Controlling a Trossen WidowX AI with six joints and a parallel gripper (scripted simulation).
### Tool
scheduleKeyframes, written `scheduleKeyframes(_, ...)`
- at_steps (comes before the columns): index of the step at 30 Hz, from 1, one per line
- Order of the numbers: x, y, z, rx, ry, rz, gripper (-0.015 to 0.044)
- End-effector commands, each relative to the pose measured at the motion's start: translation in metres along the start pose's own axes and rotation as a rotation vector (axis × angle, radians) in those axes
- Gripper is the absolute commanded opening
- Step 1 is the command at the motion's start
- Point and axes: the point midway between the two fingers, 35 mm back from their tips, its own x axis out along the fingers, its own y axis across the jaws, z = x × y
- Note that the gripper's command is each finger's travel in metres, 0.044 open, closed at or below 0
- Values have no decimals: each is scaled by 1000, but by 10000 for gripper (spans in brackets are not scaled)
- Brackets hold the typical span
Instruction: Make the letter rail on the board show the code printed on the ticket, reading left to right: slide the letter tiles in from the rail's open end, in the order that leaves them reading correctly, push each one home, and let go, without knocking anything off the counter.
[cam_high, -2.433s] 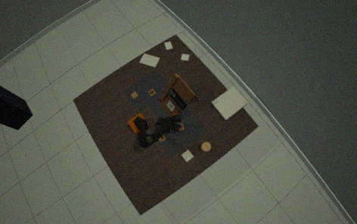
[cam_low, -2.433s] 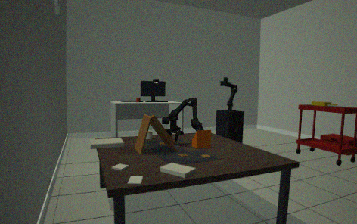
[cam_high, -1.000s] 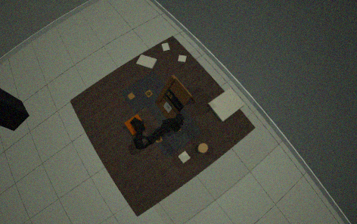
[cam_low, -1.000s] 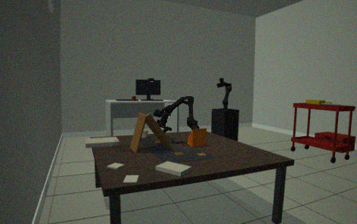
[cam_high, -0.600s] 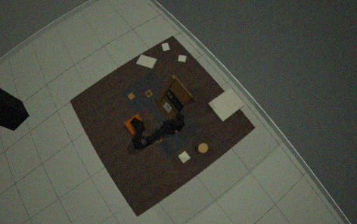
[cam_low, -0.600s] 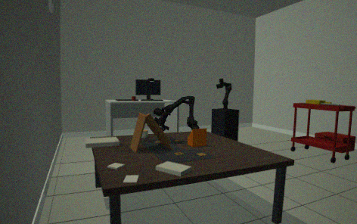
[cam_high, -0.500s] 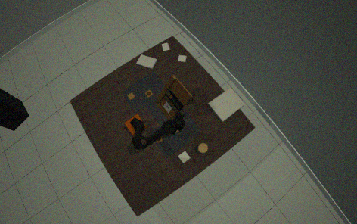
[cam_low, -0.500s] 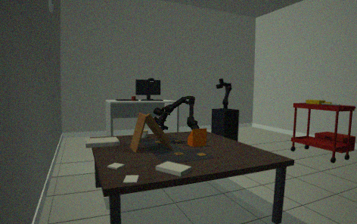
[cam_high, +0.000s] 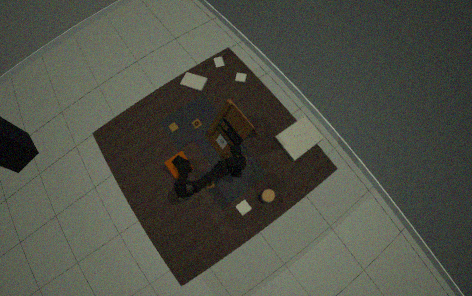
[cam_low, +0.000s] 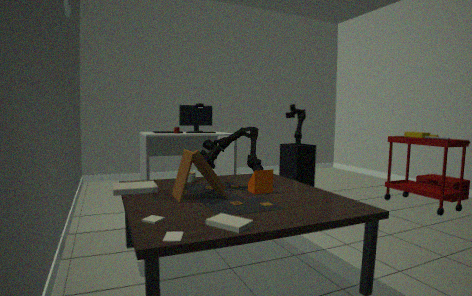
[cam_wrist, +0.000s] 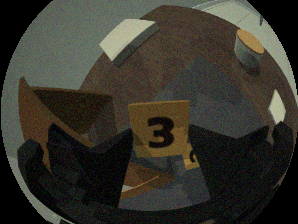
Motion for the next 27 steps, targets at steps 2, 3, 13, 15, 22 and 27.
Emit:
scheduleKeyframes(2,-4,5,13,-138,-52,33,0)
scheduleKeyframes(3,-5,6,15,-170,-62,39,0)
scheduleKeyframes(13,-12,17,37,-490,-173,81,0)
scheduleKeyframes(15,-14,19,41,-554,-198,85,0)
scheduleKeyframes(22,-19,25,53,-731,-269,88,0)
scheduleKeyframes(27,-19,25,53,-731,-269,88,0)
